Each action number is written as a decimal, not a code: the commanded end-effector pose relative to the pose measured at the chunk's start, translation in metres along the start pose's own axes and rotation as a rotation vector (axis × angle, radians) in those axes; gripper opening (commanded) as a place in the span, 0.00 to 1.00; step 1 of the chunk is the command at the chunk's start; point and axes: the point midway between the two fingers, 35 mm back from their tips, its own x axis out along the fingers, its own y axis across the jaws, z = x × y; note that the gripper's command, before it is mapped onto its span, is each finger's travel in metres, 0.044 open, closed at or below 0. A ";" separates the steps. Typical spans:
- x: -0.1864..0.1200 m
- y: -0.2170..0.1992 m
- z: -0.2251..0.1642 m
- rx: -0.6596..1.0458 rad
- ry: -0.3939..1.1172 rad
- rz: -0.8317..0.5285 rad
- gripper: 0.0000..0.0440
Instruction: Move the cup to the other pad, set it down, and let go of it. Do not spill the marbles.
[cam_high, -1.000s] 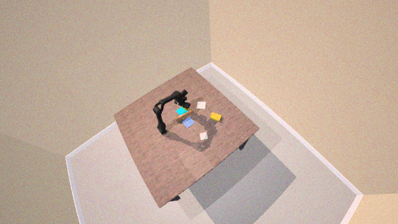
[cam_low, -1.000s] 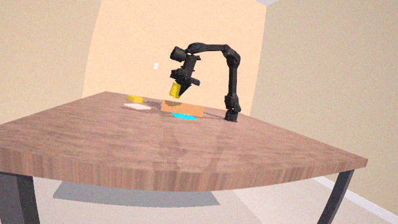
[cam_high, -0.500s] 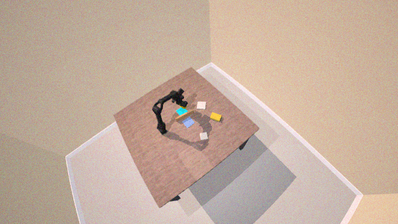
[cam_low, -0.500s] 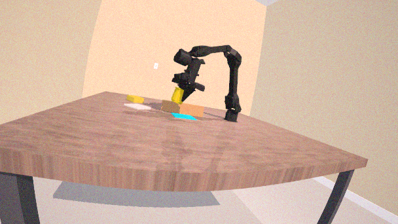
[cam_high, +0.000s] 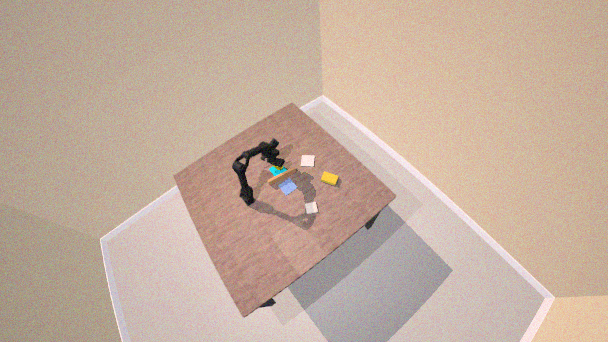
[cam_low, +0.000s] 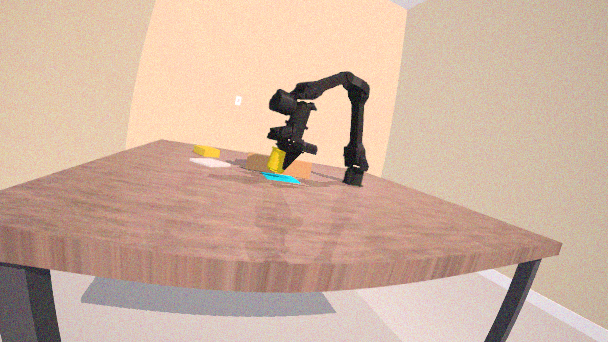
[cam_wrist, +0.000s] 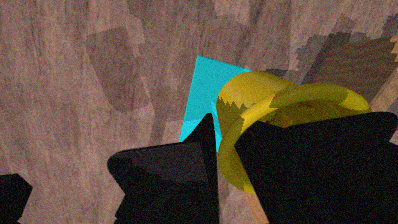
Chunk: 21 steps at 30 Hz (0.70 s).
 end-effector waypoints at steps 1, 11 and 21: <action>0.008 0.001 -0.004 0.013 0.006 -0.006 0.08; 0.004 -0.003 0.002 0.053 -0.052 0.009 0.35; -0.015 -0.003 0.002 0.066 -0.116 0.039 0.36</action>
